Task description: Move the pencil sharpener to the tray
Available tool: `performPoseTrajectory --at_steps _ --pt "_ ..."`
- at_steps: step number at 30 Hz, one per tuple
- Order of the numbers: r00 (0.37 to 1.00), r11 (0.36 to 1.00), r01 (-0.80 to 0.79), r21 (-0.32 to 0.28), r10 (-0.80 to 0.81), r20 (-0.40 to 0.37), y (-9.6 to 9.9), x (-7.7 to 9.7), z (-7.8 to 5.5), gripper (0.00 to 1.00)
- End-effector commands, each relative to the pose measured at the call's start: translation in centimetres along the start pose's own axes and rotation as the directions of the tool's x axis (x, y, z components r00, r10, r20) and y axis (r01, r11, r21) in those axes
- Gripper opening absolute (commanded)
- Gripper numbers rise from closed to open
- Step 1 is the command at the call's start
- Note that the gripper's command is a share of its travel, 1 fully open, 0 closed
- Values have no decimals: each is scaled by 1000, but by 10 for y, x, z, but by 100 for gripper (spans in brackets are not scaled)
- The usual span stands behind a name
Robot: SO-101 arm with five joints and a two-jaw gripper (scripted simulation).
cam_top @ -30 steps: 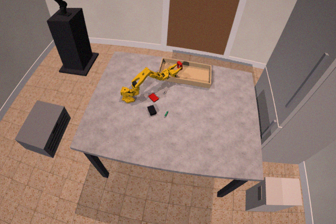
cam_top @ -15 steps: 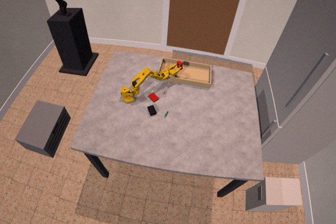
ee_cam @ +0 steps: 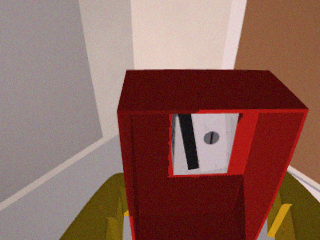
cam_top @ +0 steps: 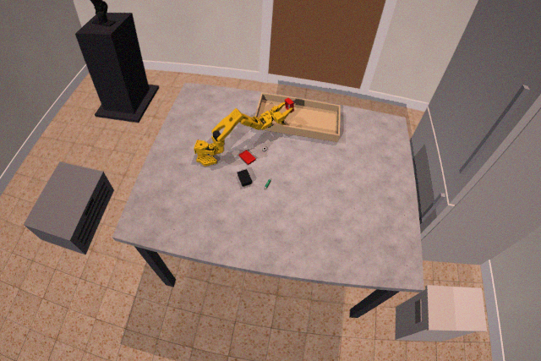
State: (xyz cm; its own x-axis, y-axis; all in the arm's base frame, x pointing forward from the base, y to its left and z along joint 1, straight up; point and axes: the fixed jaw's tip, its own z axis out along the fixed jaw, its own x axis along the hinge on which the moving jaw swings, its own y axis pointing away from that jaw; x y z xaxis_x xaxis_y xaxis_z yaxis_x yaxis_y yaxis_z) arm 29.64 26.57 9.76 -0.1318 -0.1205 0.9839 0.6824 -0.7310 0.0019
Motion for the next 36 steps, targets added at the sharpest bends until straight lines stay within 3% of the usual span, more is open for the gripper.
performPoseTrajectory --at_steps 1,36 --pt "997 1000 -11 0 11 -83 0 22 6 22" --pt "985 1000 -14 -1 14 -169 1 35 -12 22"
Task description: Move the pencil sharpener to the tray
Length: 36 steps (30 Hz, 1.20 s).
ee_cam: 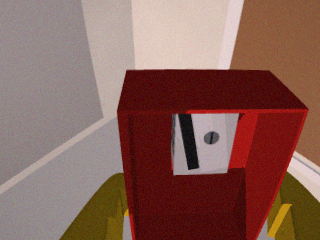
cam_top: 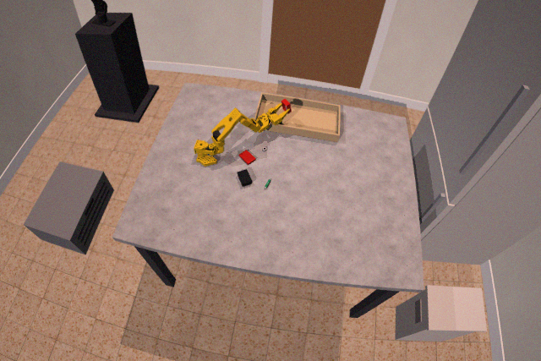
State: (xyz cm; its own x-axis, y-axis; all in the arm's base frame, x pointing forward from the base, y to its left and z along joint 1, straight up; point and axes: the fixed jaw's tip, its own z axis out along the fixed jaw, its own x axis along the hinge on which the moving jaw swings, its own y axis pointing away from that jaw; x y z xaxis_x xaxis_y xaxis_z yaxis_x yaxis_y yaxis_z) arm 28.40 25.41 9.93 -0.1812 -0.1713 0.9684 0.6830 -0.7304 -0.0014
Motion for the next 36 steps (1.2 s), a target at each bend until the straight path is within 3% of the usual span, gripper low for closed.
performPoseTrajectory --at_steps 1,21,36 --pt "995 1000 -10 -2 10 -98 1 30 6 22" --pt "995 1000 -11 -2 10 -101 1 30 7 22" --pt "988 1000 -12 -1 12 -157 1 36 8 22"
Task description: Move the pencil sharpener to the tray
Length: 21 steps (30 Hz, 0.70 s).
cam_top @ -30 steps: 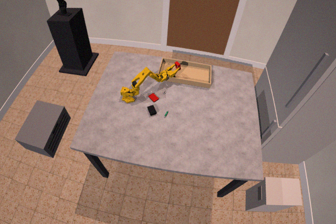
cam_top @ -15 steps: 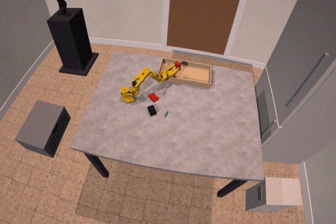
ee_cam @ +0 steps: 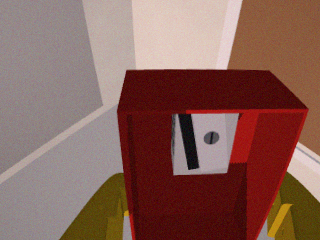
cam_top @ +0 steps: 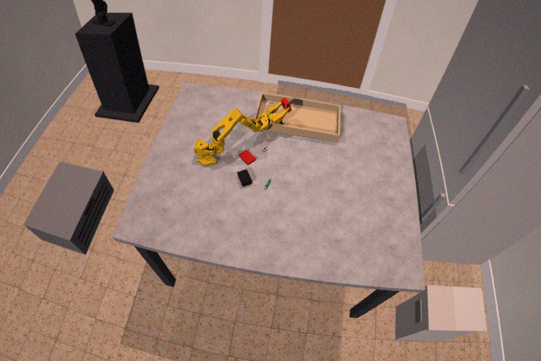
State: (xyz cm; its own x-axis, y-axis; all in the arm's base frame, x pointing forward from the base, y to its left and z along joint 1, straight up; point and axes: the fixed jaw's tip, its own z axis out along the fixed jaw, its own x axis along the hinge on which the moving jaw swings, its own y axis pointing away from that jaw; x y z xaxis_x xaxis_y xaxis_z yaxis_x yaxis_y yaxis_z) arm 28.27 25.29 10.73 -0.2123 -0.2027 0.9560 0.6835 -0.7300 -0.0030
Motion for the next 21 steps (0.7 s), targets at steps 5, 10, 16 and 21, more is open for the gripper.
performPoseTrajectory --at_steps 5,10,16,21 --pt "991 1000 -11 -1 11 -131 1 30 10 22" --pt "990 1000 -11 -1 11 -139 1 31 10 22" --pt "990 1000 -11 -1 11 -139 1 31 10 22" --pt "990 1000 -11 -1 11 -139 1 31 10 22"
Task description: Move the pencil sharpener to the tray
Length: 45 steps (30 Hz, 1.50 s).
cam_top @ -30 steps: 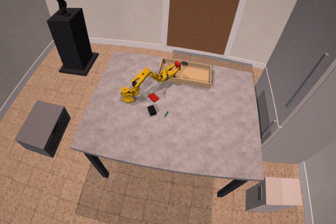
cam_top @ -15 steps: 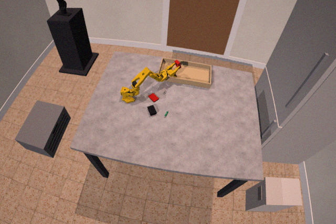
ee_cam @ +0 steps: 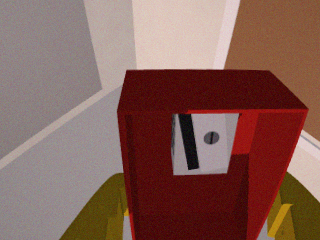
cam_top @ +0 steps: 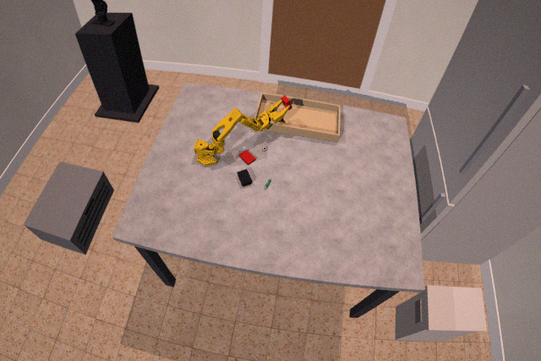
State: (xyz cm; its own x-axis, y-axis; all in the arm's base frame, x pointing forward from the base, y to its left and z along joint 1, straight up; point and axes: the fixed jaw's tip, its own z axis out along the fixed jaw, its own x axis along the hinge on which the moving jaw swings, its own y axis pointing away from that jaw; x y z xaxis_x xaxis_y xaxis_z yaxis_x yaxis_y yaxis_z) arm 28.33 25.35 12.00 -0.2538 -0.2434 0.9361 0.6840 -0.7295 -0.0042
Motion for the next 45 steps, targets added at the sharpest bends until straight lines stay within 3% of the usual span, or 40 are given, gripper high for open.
performPoseTrajectory --at_steps 1,16,45 --pt "997 1000 -10 -2 10 -78 1 19 7 22" --pt "997 1000 -10 -2 10 -83 1 19 6 22" --pt "986 1000 -13 -1 13 -165 1 31 1 22"
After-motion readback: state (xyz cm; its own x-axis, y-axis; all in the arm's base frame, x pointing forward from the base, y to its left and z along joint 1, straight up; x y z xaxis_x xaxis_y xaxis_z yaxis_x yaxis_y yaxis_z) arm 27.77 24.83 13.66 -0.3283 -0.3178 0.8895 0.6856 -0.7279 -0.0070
